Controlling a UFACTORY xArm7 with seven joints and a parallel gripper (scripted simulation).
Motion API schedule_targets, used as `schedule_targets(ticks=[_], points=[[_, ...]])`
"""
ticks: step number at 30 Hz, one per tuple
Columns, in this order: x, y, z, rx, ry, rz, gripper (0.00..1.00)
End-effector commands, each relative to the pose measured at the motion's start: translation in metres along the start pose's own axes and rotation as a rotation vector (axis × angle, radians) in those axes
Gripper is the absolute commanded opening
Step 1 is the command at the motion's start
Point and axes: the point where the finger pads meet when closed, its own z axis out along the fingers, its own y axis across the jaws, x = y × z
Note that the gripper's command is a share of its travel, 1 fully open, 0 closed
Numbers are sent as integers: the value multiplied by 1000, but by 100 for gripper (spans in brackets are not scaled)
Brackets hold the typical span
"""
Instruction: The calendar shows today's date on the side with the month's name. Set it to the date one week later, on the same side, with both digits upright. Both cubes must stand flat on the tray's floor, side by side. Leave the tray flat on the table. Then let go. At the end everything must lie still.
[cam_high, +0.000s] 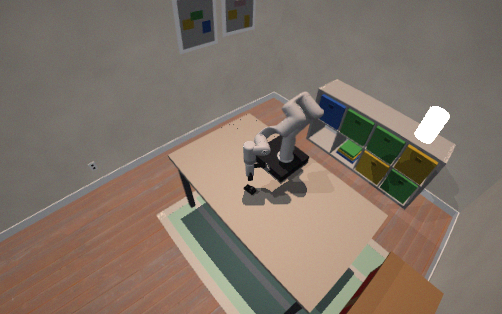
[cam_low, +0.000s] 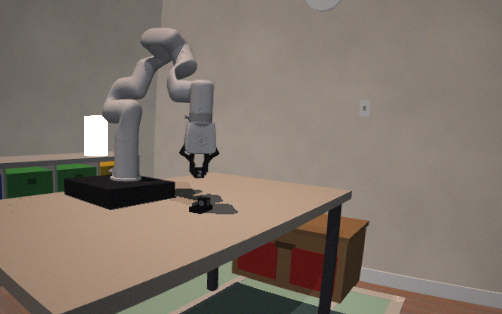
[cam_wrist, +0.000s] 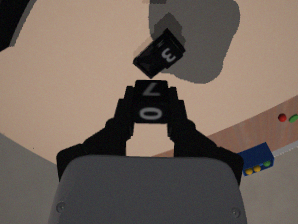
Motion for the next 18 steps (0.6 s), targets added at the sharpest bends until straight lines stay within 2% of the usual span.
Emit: schedule_targets(ticks=[1, 4, 7, 9, 18], points=[[-3, 0, 0, 5, -7, 174, 29], [-4, 0, 0, 5, -11, 259, 29], [-4, 0, 0, 4, -11, 272, 29], [-6, -1, 1, 3, -17, 390, 29], [-10, -2, 2, -3, -30, 640, 29]])
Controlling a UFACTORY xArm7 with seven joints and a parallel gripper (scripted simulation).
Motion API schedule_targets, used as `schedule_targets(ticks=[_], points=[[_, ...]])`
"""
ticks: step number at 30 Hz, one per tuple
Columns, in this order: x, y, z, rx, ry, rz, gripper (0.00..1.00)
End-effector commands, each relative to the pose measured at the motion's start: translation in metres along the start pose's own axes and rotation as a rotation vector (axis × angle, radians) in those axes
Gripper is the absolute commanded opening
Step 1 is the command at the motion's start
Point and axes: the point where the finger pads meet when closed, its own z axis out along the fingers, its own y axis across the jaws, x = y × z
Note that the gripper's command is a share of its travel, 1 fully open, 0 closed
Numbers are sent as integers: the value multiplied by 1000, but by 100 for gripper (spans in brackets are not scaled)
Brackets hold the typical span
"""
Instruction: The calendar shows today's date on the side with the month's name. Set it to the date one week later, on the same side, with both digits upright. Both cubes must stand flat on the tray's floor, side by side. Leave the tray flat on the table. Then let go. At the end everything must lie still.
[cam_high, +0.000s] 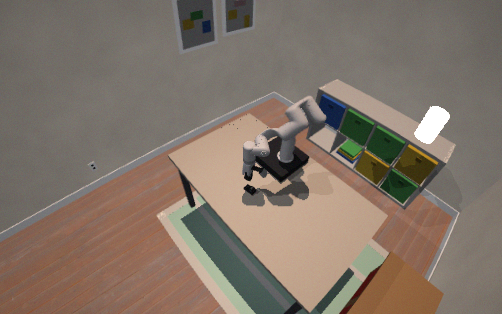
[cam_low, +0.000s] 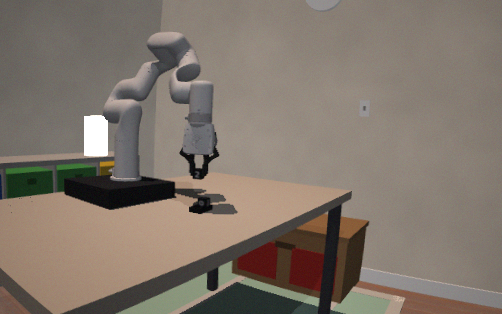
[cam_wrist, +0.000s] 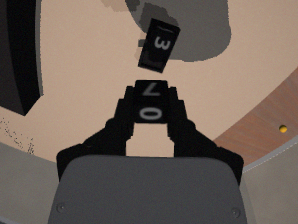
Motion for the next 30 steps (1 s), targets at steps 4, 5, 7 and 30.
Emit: schedule_targets(ticks=[4, 5, 7, 30], points=[[-4, 2, 0, -2, -14, 206, 29], [-4, 2, 0, -2, -14, 206, 29], [-5, 2, 0, -3, -16, 243, 29], [-5, 2, 3, -5, -17, 283, 29]])
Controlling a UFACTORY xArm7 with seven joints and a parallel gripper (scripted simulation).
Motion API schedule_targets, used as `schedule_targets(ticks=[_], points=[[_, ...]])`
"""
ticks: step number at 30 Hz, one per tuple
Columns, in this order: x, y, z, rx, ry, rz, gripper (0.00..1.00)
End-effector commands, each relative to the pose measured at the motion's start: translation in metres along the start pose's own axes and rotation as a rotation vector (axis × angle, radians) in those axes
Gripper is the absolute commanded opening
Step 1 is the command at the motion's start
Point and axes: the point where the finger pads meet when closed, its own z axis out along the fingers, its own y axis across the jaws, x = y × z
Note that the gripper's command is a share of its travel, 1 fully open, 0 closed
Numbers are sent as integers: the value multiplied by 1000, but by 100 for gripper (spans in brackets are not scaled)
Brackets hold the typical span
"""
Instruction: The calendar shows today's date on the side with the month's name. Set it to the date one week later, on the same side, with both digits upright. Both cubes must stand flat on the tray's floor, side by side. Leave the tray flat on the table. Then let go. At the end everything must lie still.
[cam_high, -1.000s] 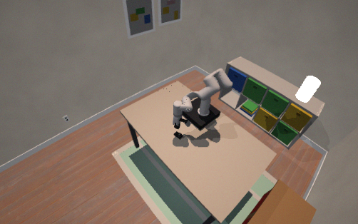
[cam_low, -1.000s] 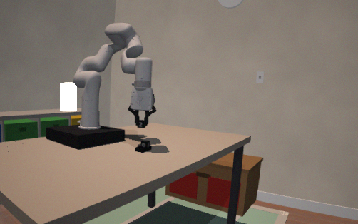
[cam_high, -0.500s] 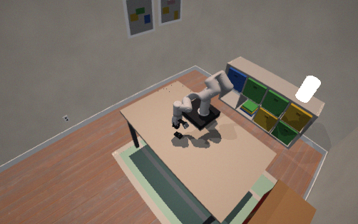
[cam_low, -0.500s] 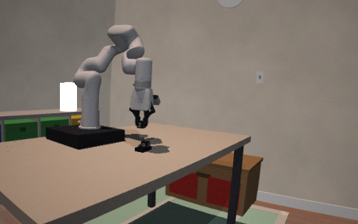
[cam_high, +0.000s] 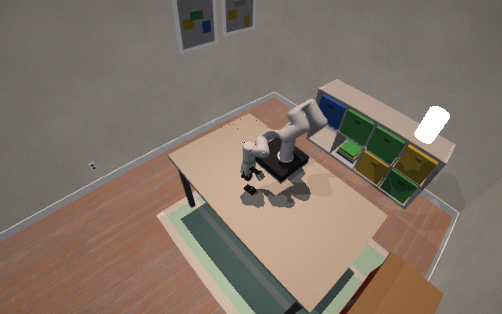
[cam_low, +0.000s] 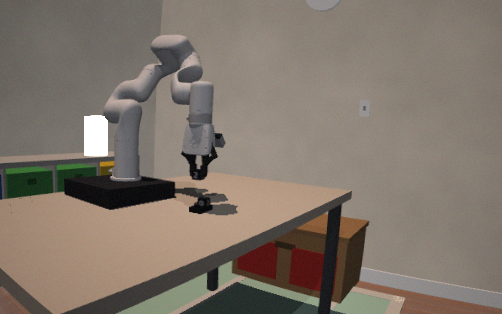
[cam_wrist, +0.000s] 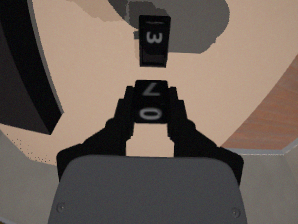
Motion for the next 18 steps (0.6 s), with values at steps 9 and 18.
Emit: schedule_targets(ticks=[9, 18], points=[[0, 1, 12, -3, 1, 20, 29], [1, 0, 36, -3, 1, 20, 29]])
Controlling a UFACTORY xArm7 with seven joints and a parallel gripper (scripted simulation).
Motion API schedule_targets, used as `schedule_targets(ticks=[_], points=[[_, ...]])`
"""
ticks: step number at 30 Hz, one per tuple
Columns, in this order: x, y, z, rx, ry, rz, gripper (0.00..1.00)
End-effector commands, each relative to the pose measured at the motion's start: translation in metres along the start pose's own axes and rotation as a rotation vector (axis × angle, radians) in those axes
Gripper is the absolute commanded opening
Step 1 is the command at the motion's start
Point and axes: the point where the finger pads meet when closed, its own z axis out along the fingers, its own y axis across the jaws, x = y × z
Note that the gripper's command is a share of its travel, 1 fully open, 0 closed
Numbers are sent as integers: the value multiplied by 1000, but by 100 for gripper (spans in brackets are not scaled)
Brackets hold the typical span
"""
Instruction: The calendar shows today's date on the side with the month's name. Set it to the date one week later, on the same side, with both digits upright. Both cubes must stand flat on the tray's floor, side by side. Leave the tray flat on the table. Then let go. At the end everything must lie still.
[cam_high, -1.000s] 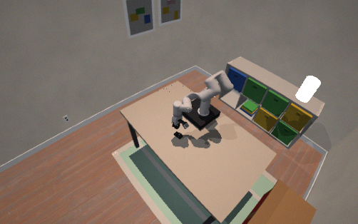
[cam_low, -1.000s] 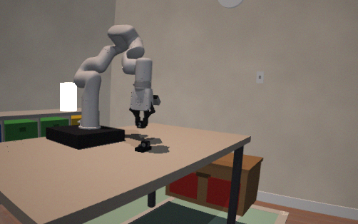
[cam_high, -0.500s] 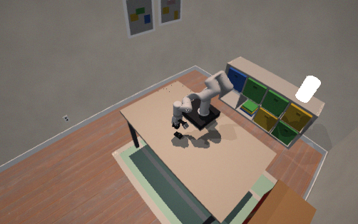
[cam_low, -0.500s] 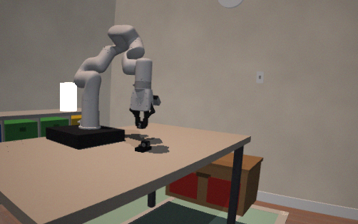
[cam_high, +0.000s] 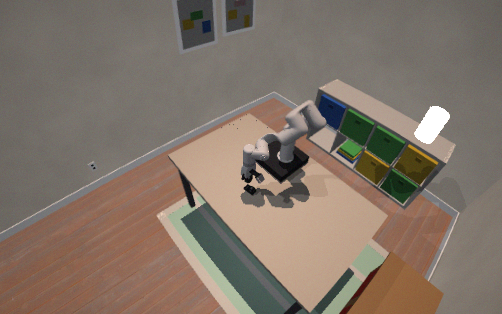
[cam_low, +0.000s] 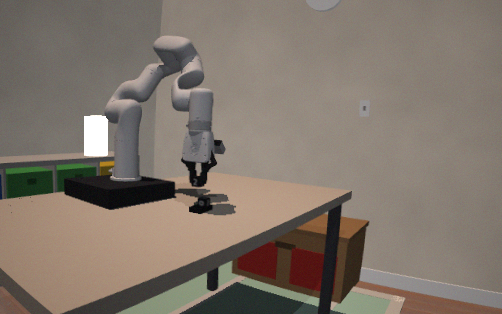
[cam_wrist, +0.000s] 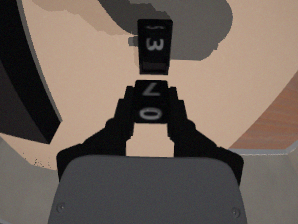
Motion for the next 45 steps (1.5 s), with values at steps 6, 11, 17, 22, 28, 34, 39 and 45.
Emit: schedule_targets(ticks=[6, 11, 17, 22, 28, 34, 39, 45], points=[[1, 1, 31, -3, 0, 0, 29], [1, 1, 37, -3, 0, 0, 29], [1, 1, 39, -3, 0, 0, 29], [1, 1, 39, -3, 0, 0, 29], [1, 1, 39, -3, 0, 0, 29], [1, 1, 39, -3, 0, 0, 29], [1, 1, 39, -3, 0, 0, 29], [1, 1, 39, -3, 0, 0, 29]])
